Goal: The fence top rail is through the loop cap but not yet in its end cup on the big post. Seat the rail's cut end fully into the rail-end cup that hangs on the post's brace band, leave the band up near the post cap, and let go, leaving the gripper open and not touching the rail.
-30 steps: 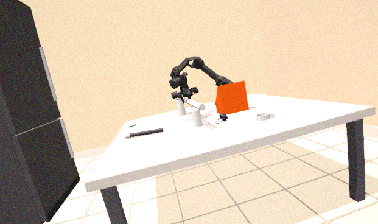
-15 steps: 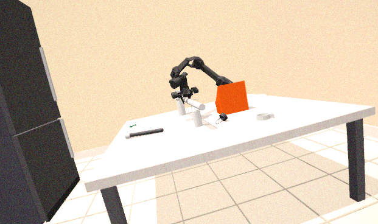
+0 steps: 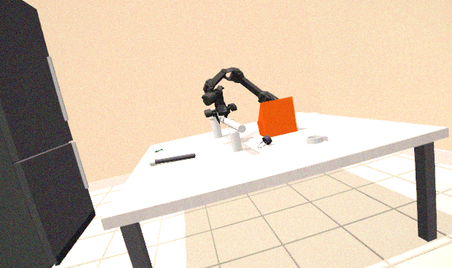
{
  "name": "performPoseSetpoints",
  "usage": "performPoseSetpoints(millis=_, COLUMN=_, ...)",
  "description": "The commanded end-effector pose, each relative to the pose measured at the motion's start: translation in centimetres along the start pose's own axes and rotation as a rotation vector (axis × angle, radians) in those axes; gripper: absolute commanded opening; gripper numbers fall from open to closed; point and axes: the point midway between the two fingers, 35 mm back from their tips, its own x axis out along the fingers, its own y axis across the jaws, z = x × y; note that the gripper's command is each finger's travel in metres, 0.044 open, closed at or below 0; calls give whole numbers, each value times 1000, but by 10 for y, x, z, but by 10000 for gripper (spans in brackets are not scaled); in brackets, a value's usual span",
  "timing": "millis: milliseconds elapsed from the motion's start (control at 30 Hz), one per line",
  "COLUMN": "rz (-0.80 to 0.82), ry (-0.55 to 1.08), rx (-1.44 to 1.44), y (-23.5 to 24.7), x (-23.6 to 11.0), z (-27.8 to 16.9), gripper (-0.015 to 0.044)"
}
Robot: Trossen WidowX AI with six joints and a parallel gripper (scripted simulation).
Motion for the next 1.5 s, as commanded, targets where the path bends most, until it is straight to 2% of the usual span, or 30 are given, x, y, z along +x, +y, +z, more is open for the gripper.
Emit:
performPoseSetpoints(millis=0, rz=-10, ry=1, rx=7, y=-3, x=-4, z=-1, gripper=0)
performPoseSetpoints(millis=667, rz=0, ry=1, rx=-1, y=-2, x=6, z=-23, gripper=0)
performPoseSetpoints(millis=1467, rz=0, ry=1, rx=-1, y=-2, x=6, z=-23, gripper=0)
